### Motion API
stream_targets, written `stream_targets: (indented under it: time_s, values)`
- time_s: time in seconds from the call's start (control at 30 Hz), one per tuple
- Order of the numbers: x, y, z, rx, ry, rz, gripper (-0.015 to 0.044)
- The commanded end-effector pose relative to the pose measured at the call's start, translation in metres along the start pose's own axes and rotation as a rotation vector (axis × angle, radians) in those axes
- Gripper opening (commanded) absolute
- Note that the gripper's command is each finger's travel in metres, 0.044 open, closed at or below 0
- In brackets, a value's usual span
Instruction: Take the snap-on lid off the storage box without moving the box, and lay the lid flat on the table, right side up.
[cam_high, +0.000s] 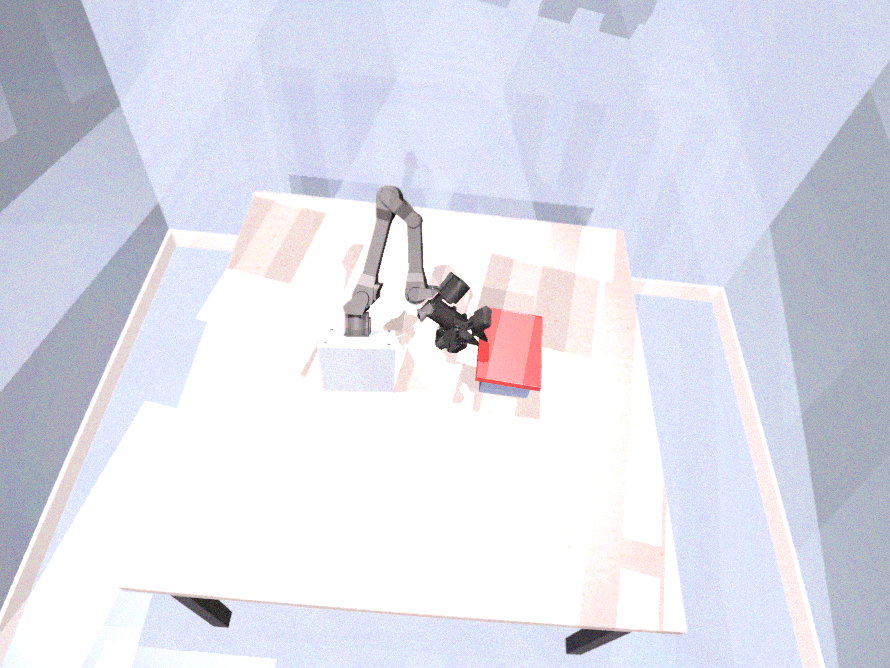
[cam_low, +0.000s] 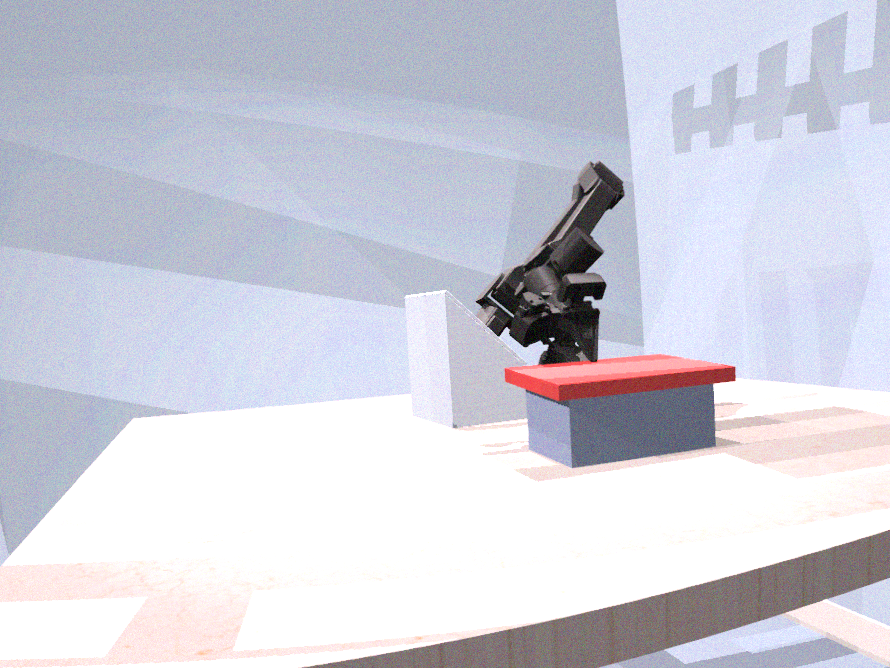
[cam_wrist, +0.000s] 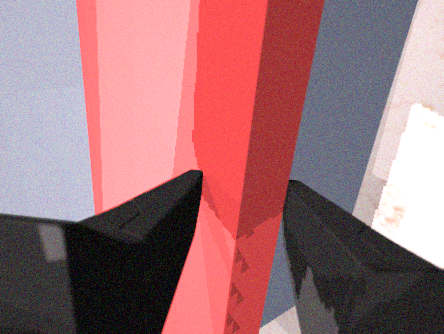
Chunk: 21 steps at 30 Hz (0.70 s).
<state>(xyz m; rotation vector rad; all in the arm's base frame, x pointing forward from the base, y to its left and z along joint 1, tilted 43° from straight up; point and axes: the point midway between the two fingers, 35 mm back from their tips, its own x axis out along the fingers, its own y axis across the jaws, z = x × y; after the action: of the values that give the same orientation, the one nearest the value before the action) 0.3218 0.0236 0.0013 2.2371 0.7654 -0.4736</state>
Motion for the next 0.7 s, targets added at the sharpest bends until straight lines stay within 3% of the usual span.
stream_targets:
  time_s: [0.0,0.67]
  values:
    - [-0.0025,0.0035,-0.0002,-0.005,0.001,0.009,0.0]
    - [-0.0051,0.0065,-0.0004,-0.005,0.001,0.009,0.0]
